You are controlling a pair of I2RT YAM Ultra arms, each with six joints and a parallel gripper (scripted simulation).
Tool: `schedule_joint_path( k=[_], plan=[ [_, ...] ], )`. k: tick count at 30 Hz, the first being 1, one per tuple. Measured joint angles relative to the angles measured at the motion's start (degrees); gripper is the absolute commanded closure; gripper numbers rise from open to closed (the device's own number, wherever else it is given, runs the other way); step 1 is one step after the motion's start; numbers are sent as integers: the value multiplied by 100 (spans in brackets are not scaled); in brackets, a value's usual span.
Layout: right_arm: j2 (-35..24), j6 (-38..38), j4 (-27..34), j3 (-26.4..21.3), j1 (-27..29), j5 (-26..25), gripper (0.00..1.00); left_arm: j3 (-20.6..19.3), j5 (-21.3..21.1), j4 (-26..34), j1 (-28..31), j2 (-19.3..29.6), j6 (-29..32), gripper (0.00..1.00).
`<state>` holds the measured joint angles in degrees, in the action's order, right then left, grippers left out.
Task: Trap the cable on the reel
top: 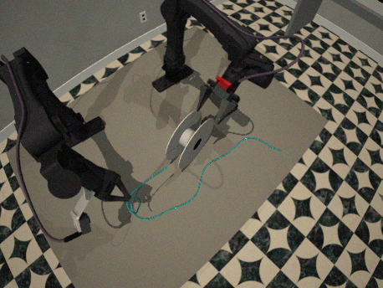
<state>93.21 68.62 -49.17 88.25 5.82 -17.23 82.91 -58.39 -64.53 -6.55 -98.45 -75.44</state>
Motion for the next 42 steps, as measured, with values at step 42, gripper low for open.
schedule_joint_path(
  k=[42],
  plan=[
    [-192, 557, 122, -195, 785, 393, 100, -125, -2, 192, 0, 96, 33, 25]
  ],
)
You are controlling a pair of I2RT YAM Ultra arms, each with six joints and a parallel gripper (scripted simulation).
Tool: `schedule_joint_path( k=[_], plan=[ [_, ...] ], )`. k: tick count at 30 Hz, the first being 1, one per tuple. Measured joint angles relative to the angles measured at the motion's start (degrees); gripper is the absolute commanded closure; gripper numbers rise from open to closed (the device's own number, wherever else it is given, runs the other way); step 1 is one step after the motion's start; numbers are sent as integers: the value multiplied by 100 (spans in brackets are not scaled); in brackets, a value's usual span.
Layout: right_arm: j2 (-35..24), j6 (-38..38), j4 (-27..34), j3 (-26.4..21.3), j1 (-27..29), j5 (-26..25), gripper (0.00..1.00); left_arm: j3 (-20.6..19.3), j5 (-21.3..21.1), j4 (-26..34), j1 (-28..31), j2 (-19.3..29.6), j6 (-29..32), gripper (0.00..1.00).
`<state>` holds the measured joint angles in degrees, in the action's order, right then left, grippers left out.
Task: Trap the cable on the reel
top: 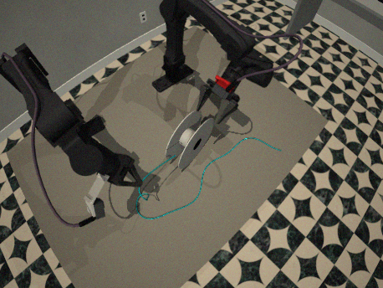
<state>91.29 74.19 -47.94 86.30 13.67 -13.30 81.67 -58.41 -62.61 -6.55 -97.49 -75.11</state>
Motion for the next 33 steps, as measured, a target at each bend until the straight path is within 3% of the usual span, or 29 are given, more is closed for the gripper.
schedule_joint_path(
  k=[33],
  plan=[
    [-107, 828, 221, -149, 1038, 658, 100, -2, 0, 2, 0, 0, 0, 25]
  ],
)
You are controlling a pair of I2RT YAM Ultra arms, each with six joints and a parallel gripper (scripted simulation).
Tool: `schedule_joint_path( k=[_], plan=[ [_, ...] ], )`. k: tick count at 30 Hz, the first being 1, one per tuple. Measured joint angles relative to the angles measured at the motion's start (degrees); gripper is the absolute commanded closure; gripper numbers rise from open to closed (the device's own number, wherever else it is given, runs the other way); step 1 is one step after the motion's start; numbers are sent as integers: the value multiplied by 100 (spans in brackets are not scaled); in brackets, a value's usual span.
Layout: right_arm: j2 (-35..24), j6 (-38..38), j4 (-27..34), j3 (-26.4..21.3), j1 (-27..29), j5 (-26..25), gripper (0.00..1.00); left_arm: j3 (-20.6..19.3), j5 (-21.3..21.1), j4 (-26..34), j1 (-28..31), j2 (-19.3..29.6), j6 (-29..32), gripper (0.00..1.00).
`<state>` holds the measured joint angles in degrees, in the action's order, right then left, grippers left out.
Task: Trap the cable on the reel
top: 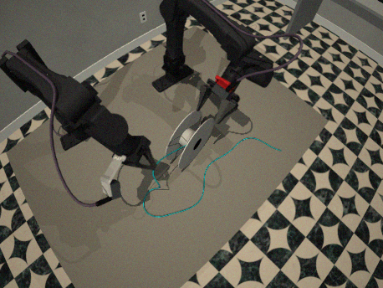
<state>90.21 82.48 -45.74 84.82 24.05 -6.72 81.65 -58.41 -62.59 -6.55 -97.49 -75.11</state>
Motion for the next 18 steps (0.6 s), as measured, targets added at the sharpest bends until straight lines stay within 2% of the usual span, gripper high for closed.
schedule_joint_path(
  k=[18],
  plan=[
    [-2, 33, -105, 98, -57, 33, 100, -11, 0, 13, 0, 2, 0, 25]
  ],
)
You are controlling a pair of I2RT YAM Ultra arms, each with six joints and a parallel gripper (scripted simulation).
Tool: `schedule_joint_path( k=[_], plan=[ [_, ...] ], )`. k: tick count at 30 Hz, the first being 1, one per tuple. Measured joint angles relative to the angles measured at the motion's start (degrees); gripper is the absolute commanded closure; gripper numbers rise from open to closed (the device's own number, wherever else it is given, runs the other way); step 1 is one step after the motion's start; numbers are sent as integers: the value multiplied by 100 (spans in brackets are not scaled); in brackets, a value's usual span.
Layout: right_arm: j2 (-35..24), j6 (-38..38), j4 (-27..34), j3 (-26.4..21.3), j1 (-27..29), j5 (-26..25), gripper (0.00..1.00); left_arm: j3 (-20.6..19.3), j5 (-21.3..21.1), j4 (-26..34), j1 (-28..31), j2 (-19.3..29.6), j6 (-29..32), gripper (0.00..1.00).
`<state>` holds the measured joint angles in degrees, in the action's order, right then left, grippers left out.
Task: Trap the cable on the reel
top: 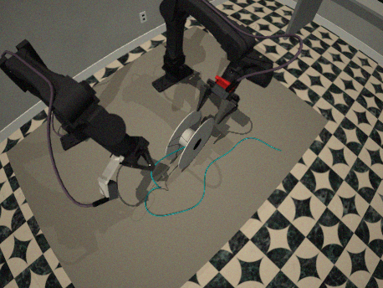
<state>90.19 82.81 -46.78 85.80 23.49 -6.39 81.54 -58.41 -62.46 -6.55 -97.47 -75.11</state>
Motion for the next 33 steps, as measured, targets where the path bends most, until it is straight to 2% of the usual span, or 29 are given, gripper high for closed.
schedule_joint_path(
  k=[11, 18, 33],
  plan=[
    [46, 286, 42, 0, 525, 195, 100, 0, 0, 0, 0, -2, 0, 25],
    [46, 282, 15, 61, 341, 225, 100, 0, 0, 0, 0, -2, 0, 25],
    [48, 332, -4, 87, 446, 289, 100, 7, 2, -2, 0, -2, 0, 25]
  ],
)
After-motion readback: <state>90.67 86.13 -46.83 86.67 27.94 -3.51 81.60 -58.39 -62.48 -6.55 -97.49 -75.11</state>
